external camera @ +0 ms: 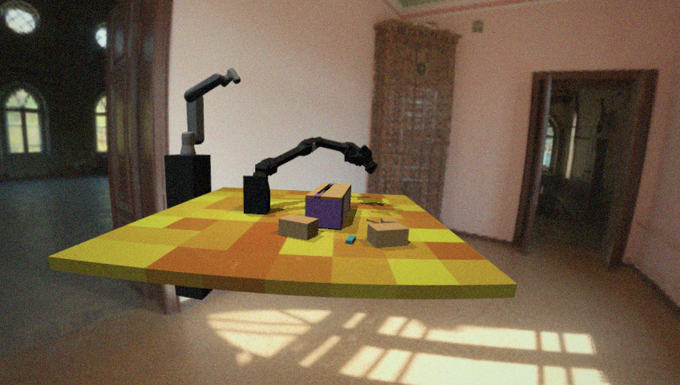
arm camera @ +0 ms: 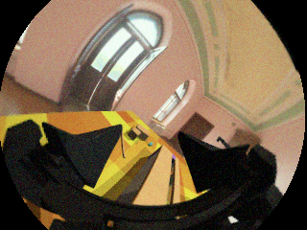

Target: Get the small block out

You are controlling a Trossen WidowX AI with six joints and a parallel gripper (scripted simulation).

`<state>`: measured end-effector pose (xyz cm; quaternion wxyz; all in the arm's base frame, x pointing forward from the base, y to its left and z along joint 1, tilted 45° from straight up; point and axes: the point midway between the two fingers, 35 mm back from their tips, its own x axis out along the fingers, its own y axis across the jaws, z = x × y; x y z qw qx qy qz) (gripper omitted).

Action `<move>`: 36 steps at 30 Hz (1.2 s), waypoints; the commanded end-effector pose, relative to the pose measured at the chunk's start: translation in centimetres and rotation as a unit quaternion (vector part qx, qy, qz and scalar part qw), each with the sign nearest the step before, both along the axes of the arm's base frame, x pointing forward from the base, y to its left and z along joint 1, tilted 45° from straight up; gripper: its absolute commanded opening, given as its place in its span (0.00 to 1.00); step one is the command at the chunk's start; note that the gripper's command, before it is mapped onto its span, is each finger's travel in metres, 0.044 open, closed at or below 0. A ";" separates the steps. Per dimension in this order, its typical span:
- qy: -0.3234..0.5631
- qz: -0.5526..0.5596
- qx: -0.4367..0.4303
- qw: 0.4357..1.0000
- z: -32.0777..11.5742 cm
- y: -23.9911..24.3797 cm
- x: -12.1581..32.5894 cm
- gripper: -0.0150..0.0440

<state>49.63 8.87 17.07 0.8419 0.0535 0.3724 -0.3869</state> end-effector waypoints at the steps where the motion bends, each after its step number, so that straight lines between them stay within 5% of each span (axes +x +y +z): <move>1: 0.005 -0.001 0.002 1.000 -0.2 -0.2 0.0 0.93; 10: 0.218 -0.073 0.164 0.959 -10.8 -8.4 -5.0 0.93; 18: 0.363 -0.179 0.416 0.814 -17.5 -12.5 -14.2 0.93; 27: 0.322 -0.316 0.741 0.498 -17.7 -12.4 -22.0 0.93; 36: 0.319 -0.319 0.746 0.490 -17.6 -12.4 -22.1 0.93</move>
